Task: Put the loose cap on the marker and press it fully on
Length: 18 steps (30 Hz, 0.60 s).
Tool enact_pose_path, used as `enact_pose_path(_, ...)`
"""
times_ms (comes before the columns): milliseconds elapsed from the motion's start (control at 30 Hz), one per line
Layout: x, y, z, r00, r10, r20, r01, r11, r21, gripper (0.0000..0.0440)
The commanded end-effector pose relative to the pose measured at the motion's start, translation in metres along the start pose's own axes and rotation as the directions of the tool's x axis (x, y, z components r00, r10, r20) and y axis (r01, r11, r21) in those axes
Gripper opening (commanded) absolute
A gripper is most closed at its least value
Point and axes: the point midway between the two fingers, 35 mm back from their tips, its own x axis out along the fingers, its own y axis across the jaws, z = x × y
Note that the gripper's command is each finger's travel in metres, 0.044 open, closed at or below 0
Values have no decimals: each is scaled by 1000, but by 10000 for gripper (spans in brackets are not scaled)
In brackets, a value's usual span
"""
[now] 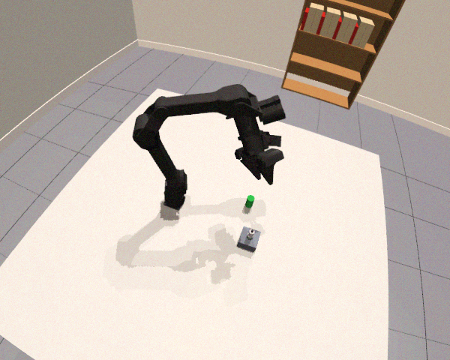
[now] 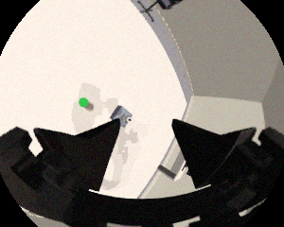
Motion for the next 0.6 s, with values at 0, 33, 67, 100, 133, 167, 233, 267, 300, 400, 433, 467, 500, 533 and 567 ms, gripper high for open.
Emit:
enact_pose_path(0,5,6,5,999,34,-10,-34,999,2,325)
enact_pose_path(33,7,8,7,999,44,-13,-44,999,3,325)
enact_pose_path(67,8,10,8,998,54,-16,-54,999,4,325)
enact_pose_path(100,10,12,9,998,63,-19,-63,998,5,325)
enact_pose_path(133,11,14,10,997,73,-22,-73,997,6,325)
enact_pose_path(167,13,16,11,996,82,-25,-82,997,8,325)
enact_pose_path(233,16,19,14,994,101,-31,-101,995,11,325)
enact_pose_path(267,17,21,15,993,111,-34,-111,994,12,325)
enact_pose_path(300,18,23,16,992,120,-37,-120,993,14,325)
enact_pose_path(400,23,28,19,988,149,-47,-148,989,20,326)
enact_pose_path(433,24,30,20,986,158,-50,-157,987,22,326)
enact_pose_path(467,25,32,21,984,168,-53,-167,986,24,326)
enact_pose_path(500,27,34,21,983,177,-56,-176,984,26,326)
enact_pose_path(533,28,36,22,981,186,-59,-185,982,29,326)
enact_pose_path(567,29,37,23,979,196,-63,-194,980,31,326)
